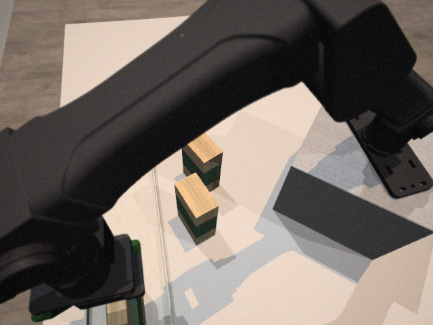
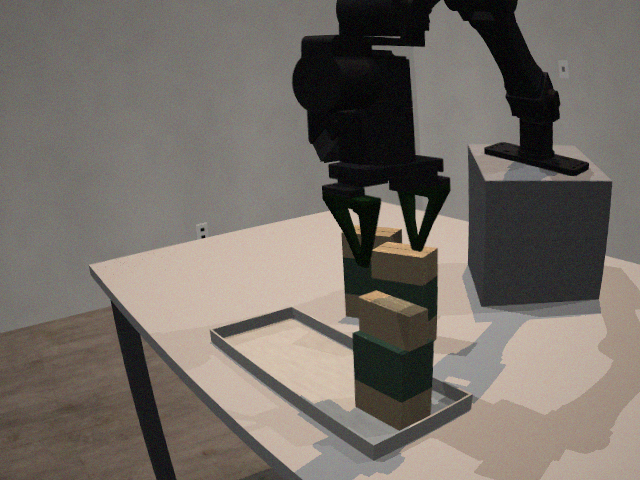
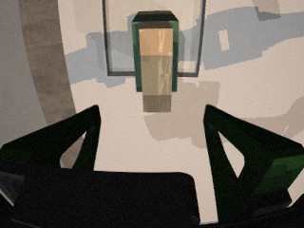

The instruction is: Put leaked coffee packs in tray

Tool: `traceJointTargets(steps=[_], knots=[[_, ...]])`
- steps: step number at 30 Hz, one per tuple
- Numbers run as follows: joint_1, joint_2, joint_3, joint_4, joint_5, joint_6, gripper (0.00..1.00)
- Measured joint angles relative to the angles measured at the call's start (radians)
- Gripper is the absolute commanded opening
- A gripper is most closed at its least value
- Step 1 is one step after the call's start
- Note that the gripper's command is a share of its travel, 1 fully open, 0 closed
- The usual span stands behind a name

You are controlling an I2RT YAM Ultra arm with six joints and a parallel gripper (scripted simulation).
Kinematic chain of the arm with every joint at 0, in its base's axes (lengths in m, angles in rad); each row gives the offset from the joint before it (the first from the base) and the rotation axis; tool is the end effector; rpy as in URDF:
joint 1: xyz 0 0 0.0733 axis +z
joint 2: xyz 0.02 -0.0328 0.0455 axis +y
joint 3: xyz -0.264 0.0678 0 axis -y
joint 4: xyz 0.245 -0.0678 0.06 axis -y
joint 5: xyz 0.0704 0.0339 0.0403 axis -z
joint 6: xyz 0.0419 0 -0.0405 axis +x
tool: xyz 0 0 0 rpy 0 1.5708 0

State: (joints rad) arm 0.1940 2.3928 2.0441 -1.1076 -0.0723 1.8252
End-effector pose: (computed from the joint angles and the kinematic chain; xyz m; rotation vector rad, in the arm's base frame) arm 0.4670 0.0960 0.1597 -2.2776 -2.1530 -0.2124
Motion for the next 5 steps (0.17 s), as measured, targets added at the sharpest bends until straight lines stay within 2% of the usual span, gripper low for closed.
traceJointTargets(steps=[5], knots=[[0.000, 0.000, 0.000, 0.000, 0.000, 0.000, 0.76]])
